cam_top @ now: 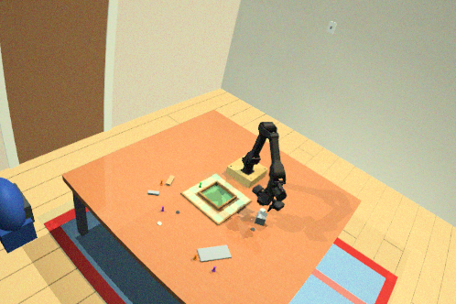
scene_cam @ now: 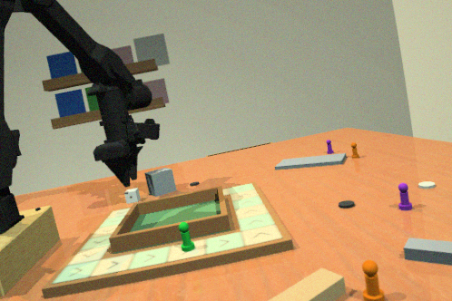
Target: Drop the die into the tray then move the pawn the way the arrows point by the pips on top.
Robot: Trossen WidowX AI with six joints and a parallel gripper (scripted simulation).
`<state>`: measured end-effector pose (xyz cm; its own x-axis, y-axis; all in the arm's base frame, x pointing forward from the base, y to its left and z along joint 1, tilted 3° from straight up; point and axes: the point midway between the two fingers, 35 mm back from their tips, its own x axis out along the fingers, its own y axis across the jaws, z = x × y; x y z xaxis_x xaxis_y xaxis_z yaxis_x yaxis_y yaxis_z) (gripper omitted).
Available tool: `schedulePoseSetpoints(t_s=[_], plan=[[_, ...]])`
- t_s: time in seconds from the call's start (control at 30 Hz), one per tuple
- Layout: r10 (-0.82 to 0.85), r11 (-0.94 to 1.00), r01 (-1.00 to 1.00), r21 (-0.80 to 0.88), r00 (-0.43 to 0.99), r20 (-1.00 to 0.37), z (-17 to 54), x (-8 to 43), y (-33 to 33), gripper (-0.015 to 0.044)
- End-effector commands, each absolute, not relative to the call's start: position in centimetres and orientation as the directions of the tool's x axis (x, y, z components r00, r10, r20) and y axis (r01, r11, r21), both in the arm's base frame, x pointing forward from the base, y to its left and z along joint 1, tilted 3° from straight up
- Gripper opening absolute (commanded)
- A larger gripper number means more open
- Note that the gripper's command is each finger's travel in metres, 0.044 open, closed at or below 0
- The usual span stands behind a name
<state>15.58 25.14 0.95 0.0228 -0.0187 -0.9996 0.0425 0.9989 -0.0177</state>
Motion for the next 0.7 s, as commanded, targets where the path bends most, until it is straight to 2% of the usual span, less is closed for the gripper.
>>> schedulePoseSetpoints(t_s=[0.0, 0.5, 0.67], plan=[[-0.032, 0.999, 0.039, -0.031, 0.011, -0.999, -0.2, 15.4, 24.8, 0.0275], [-0.032, 0.999, 0.039, -0.032, 0.011, -0.999, -2.2, 15.4, 24.8, 0.0275], [-0.032, 0.999, 0.039, -0.032, 0.011, -0.999, -2.2, 15.4, 24.8, 0.0144]])
